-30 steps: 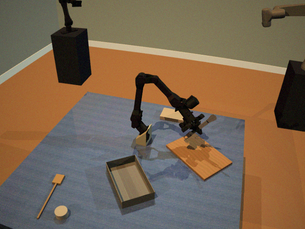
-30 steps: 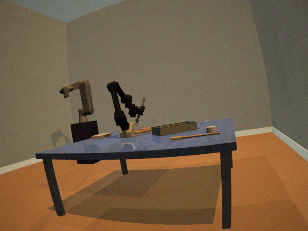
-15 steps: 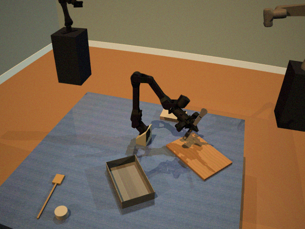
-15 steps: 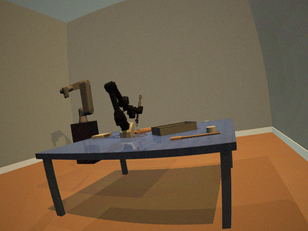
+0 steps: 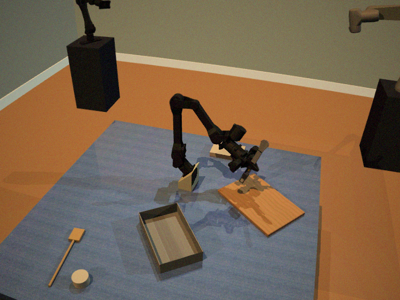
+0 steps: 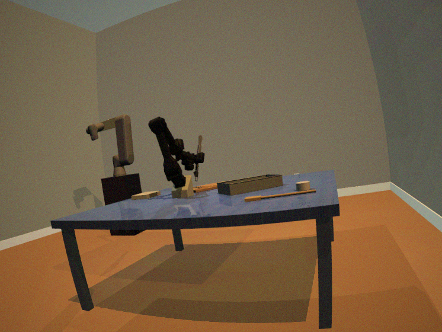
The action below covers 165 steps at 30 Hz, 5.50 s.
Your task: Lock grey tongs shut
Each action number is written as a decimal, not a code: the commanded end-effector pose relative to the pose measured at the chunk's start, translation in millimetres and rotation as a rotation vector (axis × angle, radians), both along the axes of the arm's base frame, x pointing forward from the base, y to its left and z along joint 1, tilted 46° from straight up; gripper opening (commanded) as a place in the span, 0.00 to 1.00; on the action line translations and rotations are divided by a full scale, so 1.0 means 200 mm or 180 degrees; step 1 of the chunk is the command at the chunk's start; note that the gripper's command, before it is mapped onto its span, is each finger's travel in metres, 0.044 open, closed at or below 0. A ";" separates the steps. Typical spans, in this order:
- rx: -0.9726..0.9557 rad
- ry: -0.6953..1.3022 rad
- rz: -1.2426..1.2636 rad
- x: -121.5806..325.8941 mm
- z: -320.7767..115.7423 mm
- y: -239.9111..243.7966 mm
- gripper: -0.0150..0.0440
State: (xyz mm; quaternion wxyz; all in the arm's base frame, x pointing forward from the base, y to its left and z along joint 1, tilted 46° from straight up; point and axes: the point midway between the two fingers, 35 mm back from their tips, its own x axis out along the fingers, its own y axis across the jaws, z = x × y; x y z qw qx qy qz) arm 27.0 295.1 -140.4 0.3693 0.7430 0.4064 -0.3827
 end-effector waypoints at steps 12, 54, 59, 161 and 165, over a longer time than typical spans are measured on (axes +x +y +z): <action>0.0053 -0.0012 -0.0017 0.00 0.02 0.01 0.00; -0.1182 0.0398 -0.0221 0.03 -0.20 0.14 0.00; -0.1400 0.0485 -0.0267 0.04 -0.22 0.15 0.00; -0.3360 0.1532 -0.0942 0.05 -0.34 -0.09 0.00; -0.3360 0.1532 -0.0942 0.04 -0.36 -0.11 0.00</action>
